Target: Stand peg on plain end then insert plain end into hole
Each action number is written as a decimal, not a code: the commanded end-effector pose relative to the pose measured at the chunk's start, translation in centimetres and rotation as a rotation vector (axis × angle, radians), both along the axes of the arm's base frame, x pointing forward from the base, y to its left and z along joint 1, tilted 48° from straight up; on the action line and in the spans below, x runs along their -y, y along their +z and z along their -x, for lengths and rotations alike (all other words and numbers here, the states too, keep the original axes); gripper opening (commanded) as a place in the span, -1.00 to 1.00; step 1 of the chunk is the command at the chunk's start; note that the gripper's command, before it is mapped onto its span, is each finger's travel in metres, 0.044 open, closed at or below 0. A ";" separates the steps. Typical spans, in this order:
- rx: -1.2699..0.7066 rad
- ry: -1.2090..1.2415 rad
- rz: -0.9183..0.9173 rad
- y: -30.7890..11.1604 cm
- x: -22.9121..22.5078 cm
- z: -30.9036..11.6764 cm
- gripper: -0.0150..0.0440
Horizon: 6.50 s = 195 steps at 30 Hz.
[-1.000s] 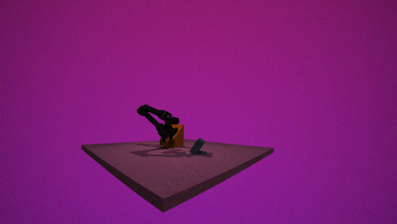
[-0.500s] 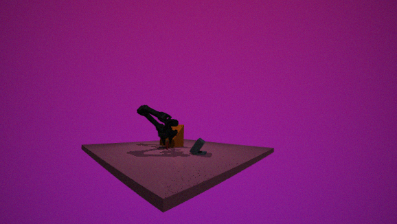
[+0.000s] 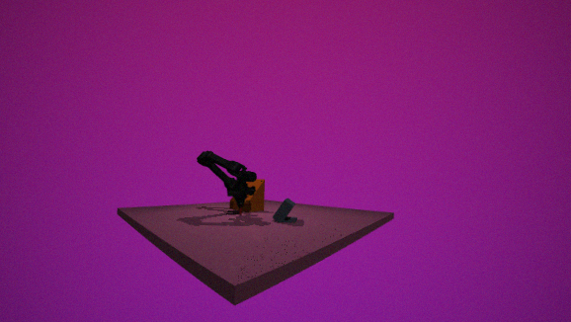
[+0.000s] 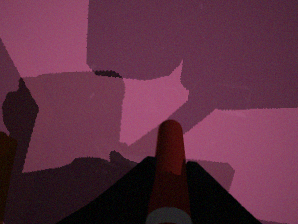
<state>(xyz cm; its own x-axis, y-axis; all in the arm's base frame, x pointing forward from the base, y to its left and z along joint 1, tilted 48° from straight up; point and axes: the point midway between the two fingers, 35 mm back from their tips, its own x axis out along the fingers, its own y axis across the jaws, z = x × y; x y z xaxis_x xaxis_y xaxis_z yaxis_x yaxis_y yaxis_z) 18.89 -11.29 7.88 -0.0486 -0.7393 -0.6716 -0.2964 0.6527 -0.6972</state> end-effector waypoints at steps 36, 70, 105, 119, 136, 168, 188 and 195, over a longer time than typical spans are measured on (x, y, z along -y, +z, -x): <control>-0.001 -0.001 -0.008 4.9 -6.1 -1.0 -0.49; 0.102 0.053 -0.304 1.9 -6.8 -4.3 -0.49; 0.299 0.254 -0.508 1.8 -6.7 -9.5 -0.49; 0.394 0.369 -0.542 2.8 -6.3 -11.7 -0.49; 0.513 0.527 -0.538 4.7 -5.5 -14.1 -0.49; 0.549 0.580 -0.526 3.0 -4.8 -17.4 -0.49; 0.571 0.595 -0.523 1.7 -4.4 -18.8 -0.49; 0.571 0.596 -0.522 1.3 -4.3 -19.2 -0.49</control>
